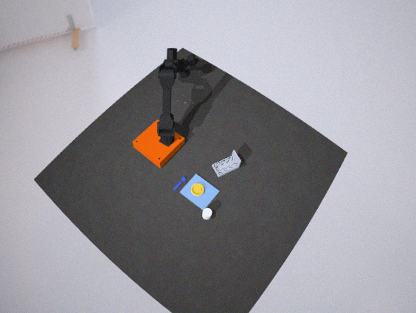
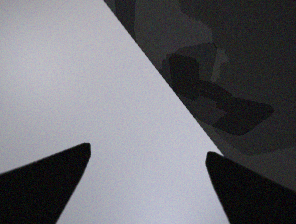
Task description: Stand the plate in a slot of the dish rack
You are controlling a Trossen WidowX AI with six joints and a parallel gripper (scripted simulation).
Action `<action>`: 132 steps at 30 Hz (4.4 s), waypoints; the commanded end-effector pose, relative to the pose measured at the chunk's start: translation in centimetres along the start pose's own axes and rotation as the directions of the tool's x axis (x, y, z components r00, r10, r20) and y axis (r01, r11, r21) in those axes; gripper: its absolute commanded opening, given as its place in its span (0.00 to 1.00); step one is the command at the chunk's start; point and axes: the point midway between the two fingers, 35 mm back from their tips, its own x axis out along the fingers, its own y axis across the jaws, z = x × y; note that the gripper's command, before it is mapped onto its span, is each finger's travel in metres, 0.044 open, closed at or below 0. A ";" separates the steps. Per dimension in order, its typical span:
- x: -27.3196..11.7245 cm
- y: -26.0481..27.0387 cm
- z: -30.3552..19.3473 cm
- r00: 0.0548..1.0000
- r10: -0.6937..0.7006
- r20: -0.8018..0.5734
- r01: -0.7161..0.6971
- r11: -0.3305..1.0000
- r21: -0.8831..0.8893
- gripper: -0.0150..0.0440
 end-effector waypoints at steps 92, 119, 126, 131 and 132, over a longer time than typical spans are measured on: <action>-37.5 35.7 55.6 0.263 -0.597 0.758 0.965 0.148 -0.218 0.93; -41.2 23.8 59.8 0.361 -0.684 0.634 0.925 0.173 -0.340 0.93; -40.9 23.3 60.3 0.361 -0.684 0.634 0.925 0.173 -0.340 0.93; -40.6 22.8 60.9 0.361 -0.684 0.634 0.925 0.173 -0.340 0.93; -40.6 22.7 61.0 0.361 -0.684 0.634 0.925 0.173 -0.340 0.93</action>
